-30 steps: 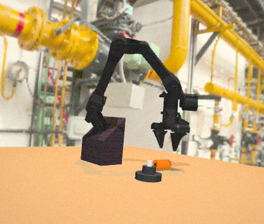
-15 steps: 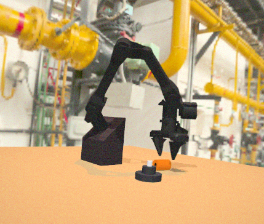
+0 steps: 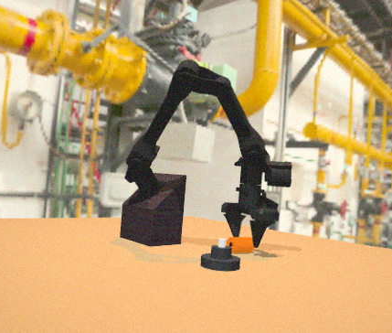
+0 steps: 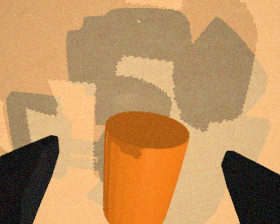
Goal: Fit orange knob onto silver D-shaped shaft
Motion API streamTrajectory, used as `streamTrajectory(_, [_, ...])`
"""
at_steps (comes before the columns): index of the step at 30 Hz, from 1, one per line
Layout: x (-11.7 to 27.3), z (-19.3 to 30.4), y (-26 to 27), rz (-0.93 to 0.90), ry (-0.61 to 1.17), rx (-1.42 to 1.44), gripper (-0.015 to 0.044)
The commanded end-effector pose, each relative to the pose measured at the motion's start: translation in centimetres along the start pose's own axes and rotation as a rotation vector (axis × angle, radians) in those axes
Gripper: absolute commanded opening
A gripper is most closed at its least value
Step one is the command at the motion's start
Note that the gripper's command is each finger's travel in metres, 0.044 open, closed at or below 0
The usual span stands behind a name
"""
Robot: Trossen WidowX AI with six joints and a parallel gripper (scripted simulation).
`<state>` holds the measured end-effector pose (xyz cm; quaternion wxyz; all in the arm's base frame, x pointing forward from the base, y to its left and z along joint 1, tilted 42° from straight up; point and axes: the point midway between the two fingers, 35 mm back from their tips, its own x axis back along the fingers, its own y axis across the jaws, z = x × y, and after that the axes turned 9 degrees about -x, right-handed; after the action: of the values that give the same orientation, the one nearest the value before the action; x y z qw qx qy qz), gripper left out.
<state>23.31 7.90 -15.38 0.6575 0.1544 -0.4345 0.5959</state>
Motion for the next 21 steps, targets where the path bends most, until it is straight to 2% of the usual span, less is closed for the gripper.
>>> streamTrajectory(1, [-0.67,0.07,0.01,0.005,0.002,0.006,0.0440])
streamTrajectory(6, [-1.22,0.13,0.04,0.005,0.003,0.006,0.0440])
streamTrajectory(14, [-1.22,0.13,0.04,0.005,0.003,0.006,0.0240])
streamTrajectory(21, [-1.22,0.13,0.04,0.005,0.003,0.006,0.0240])
